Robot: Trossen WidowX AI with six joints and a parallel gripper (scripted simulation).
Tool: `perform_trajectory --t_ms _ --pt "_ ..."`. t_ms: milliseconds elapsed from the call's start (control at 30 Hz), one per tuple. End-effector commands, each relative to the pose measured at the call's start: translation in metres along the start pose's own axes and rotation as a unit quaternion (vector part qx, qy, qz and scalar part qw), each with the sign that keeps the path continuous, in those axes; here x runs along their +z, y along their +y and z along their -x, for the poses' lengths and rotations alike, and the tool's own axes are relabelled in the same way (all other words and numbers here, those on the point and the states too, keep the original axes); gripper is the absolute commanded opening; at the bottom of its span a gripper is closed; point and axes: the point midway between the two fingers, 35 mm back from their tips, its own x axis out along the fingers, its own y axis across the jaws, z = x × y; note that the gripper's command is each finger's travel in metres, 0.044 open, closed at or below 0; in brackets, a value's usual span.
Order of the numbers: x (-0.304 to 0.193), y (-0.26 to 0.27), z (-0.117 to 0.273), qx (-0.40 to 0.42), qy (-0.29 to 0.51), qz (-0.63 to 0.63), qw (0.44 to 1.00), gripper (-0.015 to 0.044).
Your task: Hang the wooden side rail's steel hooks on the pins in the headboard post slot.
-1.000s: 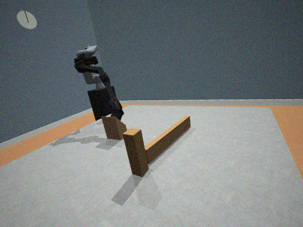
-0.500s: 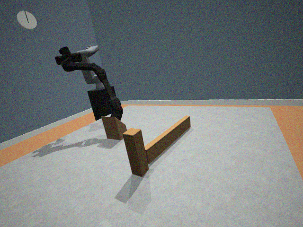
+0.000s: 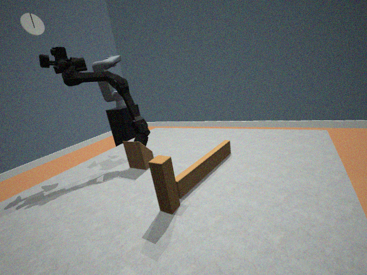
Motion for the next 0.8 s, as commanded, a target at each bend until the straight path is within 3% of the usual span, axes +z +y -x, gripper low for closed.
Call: perform_trajectory --t_ms 0,367,767 --pt "0.021 0.036 0.041 0.061 -0.035 -0.043 0.997 0.044" --pt "0.069 0.109 0.167 0.228 -0.107 -0.15 0.956 0.044" --pt "0.101 0.144 0.326 0.418 -0.149 -0.248 0.861 0.044"
